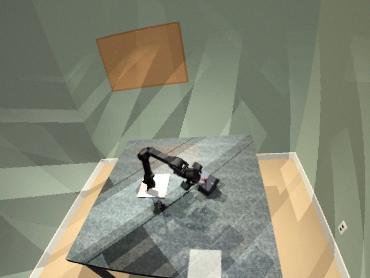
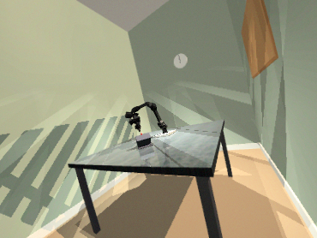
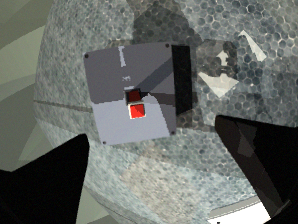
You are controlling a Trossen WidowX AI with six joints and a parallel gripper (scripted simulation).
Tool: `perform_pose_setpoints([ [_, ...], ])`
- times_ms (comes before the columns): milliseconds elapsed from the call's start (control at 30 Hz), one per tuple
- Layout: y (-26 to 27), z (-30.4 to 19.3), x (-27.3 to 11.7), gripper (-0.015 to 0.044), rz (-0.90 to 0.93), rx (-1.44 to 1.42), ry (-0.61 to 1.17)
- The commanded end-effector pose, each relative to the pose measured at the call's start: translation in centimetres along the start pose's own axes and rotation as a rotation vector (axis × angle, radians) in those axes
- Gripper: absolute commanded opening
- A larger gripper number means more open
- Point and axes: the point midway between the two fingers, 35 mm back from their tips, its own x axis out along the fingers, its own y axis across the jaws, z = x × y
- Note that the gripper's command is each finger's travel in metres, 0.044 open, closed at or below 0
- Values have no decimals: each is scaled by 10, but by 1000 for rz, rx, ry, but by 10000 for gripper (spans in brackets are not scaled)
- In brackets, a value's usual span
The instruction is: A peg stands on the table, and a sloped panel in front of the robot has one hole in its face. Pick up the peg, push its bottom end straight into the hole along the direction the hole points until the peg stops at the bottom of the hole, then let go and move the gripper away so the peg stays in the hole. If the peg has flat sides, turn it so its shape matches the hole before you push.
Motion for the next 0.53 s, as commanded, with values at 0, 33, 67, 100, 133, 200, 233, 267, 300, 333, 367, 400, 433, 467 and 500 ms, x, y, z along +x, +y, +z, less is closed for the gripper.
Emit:
perform_pose_setpoints([
  [0, 2, 0, -7, 440, 8, -11, -6],
  [33, 1, 0, -9, 440, 8, -11, -6],
  [67, 1, 0, -11, 440, 8, -11, -6],
  [100, 1, 0, -13, 440, 8, -11, -6],
  [133, 1, 0, -15, 440, 8, -11, -6],
  [200, 0, 0, -18, 440, 8, -11, -6],
  [233, 0, 0, -18, 440, 8, -11, -6],
  [267, 0, 0, -18, 440, 8, -11, -6],
  [300, 0, 0, -18, 440, 8, -11, -6],
  [333, 0, 0, -18, 440, 8, -11, -6],
  [367, 0, 0, -18, 440, 8, -11, -6],
  [400, 0, 0, -18, 440, 8, -11, -6],
  [433, 0, 0, -18, 440, 8, -11, -6],
  [467, 0, 0, -18, 440, 8, -11, -6],
  [500, 0, 0, -18, 440, 8, -11, -6],
])
